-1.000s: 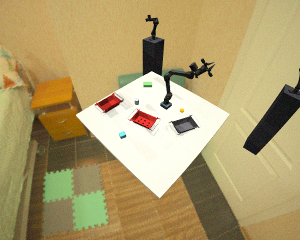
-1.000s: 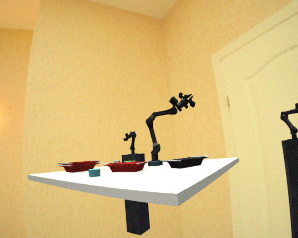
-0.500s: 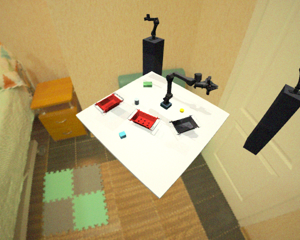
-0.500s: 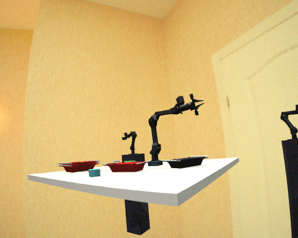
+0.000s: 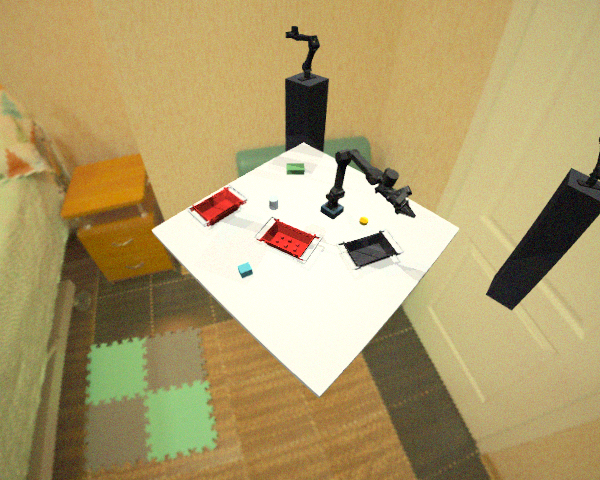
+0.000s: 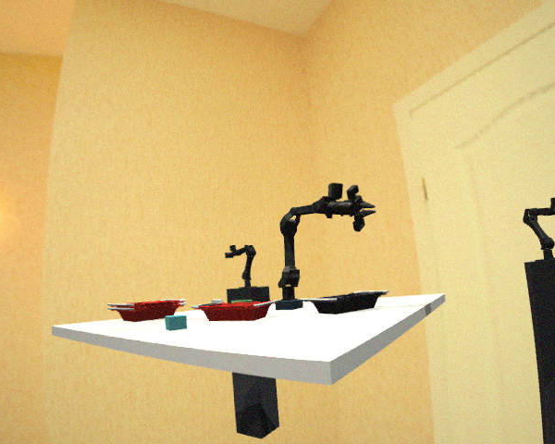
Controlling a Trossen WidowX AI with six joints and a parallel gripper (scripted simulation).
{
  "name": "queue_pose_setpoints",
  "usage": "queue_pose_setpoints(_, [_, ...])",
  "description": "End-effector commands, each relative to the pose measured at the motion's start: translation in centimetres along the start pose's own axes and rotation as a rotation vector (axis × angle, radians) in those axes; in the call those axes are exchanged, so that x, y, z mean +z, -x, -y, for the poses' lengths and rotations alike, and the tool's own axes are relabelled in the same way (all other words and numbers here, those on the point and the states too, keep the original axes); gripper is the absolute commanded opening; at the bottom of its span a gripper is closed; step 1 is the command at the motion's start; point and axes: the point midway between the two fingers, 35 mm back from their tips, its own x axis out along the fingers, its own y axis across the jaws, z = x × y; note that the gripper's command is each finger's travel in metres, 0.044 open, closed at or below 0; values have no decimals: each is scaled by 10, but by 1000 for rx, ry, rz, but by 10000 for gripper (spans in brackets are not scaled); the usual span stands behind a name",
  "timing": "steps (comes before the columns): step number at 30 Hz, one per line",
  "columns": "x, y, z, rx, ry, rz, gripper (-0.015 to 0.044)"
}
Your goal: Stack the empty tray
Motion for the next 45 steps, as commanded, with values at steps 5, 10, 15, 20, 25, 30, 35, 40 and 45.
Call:
queue_pose_setpoints(5, [-109, 7, -6, 62, -255, -284, 85])
queue_pose_setpoints(10, [-183, 27, -16, 86, -490, -498, 85])
queue_pose_setpoints(15, [-259, 66, -33, 83, -781, -748, 85])
queue_pose_setpoints(20, [-316, 109, -52, 36, -1068, -980, 85])
queue_pose_setpoints(25, [-371, 170, -79, -78, -1434, -1277, 85])
queue_pose_setpoints(30, [-405, 235, -108, -231, -1769, -1568, 85])
queue_pose_setpoints(35, [-408, 244, -112, -254, -1811, -1607, 85])
queue_pose_setpoints(40, [-412, 242, -117, -254, -1811, -1607, 85])
queue_pose_setpoints(45, [-424, 237, -132, -254, -1811, -1607, 85])
